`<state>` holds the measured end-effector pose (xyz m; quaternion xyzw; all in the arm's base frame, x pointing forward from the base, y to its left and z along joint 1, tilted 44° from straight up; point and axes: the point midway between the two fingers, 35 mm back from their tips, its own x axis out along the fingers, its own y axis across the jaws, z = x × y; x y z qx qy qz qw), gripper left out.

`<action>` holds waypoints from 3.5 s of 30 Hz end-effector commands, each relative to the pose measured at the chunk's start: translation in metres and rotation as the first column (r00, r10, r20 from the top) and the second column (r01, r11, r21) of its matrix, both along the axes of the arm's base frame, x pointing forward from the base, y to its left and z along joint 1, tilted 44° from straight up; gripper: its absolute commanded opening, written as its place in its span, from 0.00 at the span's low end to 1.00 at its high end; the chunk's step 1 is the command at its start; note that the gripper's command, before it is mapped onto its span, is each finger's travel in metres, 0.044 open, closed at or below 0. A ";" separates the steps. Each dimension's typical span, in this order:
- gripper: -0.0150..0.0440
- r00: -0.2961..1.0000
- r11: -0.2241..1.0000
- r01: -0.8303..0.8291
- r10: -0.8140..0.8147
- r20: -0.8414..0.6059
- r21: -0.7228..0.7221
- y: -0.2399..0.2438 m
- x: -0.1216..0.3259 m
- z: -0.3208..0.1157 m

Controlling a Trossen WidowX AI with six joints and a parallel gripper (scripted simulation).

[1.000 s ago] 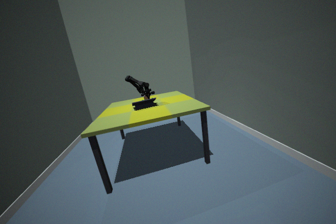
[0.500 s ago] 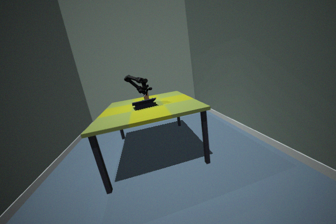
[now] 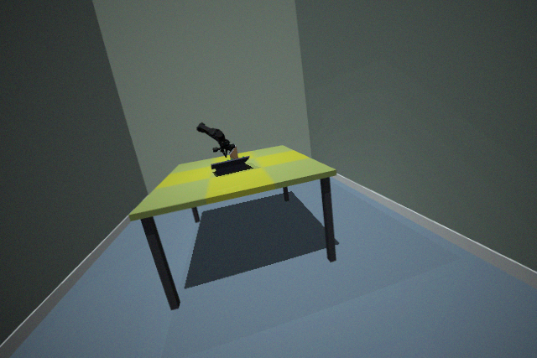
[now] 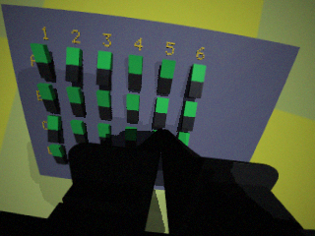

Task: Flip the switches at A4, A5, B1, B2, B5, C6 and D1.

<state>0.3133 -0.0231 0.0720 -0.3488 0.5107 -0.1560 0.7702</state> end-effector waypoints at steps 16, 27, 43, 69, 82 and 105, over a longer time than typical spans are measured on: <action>0.25 1.000 1.000 -0.010 0.010 -0.003 -0.001 -0.017 0.010 -0.021; 0.25 1.000 1.000 -0.010 0.010 -0.003 -0.001 -0.019 0.011 -0.023; 0.25 1.000 1.000 -0.010 0.010 -0.003 -0.001 -0.019 0.011 -0.024; 0.25 1.000 1.000 -0.010 0.010 -0.003 -0.001 -0.022 0.013 -0.026; 0.25 1.000 1.000 -0.001 0.001 -0.009 0.001 -0.010 0.007 -0.015; 0.25 1.000 1.000 -0.010 0.010 -0.005 -0.002 -0.043 -0.031 0.008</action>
